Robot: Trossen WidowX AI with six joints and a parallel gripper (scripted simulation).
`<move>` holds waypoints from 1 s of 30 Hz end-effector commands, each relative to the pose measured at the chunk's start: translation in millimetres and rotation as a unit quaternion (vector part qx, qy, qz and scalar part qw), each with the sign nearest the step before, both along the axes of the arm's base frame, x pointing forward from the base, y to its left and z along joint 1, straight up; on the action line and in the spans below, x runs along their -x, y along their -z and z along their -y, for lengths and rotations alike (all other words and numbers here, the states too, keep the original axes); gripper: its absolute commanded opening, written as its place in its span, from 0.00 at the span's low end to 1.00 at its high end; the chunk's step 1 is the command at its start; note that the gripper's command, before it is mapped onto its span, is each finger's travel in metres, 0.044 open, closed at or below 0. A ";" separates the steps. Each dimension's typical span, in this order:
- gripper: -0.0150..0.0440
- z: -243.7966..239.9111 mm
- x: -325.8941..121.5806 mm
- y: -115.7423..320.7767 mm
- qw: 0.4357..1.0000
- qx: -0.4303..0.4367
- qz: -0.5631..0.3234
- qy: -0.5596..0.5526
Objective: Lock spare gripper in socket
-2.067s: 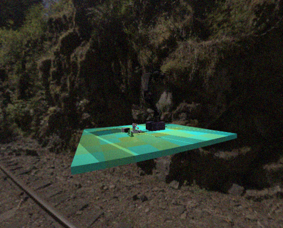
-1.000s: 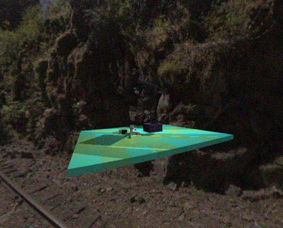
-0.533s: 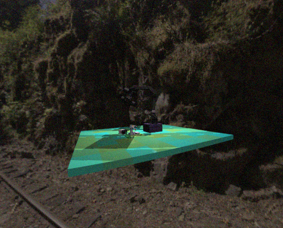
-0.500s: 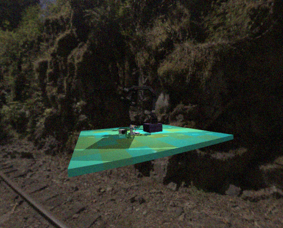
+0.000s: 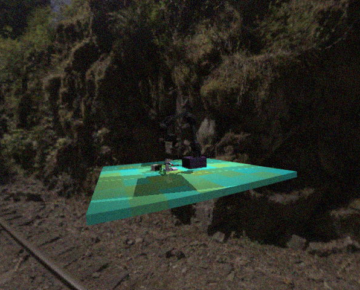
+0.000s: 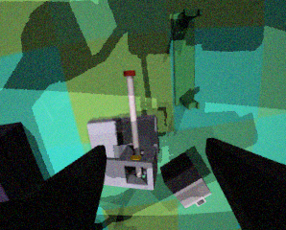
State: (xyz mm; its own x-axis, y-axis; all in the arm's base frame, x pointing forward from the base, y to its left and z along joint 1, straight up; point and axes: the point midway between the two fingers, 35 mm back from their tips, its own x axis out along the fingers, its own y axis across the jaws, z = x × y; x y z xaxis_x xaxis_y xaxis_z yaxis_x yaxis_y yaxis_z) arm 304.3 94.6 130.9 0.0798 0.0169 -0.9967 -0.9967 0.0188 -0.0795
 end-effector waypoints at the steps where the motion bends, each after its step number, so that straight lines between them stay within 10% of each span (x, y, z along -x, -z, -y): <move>1: 0.76 -14.9 12.1 11.6 1.000 0.003 -0.025 -0.010; 30: 0.76 -12.7 4.1 107.1 1.000 0.003 -0.025 -0.010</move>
State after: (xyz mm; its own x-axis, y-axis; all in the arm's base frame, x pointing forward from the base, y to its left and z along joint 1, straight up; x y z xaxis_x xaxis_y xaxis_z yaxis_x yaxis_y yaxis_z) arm 303.3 107.5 31.4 0.0423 0.0117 -0.9990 -0.9991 0.0032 -0.0423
